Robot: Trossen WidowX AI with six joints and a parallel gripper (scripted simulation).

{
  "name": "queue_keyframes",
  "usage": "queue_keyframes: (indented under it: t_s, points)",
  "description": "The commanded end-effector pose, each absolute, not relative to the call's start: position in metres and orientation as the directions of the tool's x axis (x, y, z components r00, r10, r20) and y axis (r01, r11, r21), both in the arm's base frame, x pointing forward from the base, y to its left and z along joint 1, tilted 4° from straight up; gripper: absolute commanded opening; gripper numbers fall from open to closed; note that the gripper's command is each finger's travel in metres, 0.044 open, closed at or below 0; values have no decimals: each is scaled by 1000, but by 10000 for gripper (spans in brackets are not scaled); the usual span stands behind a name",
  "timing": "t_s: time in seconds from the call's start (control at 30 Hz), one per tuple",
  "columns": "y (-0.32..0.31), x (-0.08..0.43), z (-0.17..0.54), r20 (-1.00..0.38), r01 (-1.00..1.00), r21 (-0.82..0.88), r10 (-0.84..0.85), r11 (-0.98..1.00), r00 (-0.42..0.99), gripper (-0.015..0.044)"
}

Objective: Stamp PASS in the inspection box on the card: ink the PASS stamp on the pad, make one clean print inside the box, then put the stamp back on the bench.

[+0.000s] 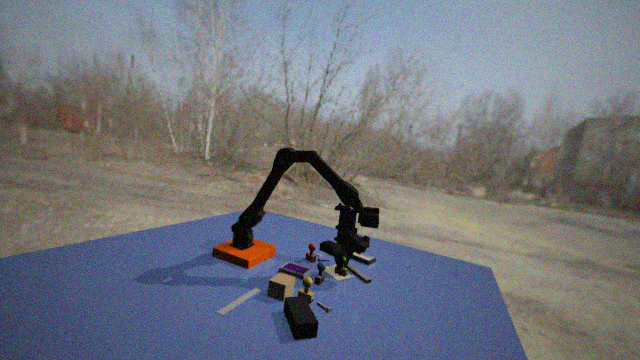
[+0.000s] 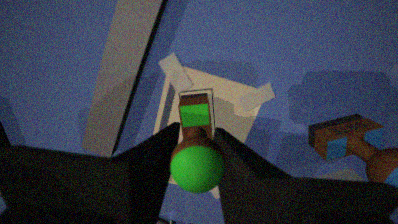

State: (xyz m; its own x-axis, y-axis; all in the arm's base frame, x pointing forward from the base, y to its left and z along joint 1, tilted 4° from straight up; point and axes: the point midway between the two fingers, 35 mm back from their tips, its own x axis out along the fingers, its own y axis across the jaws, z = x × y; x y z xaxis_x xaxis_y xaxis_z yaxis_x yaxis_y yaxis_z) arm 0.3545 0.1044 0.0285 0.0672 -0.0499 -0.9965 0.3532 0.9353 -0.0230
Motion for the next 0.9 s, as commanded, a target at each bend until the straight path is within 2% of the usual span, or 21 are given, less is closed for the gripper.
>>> queue_keyframes:
  t_s: [0.0,0.87]
  points:
    - [104,354,28,-997,350,-32,-56,936,61,0]
    - [105,354,46,-997,350,-32,-56,936,61,0]
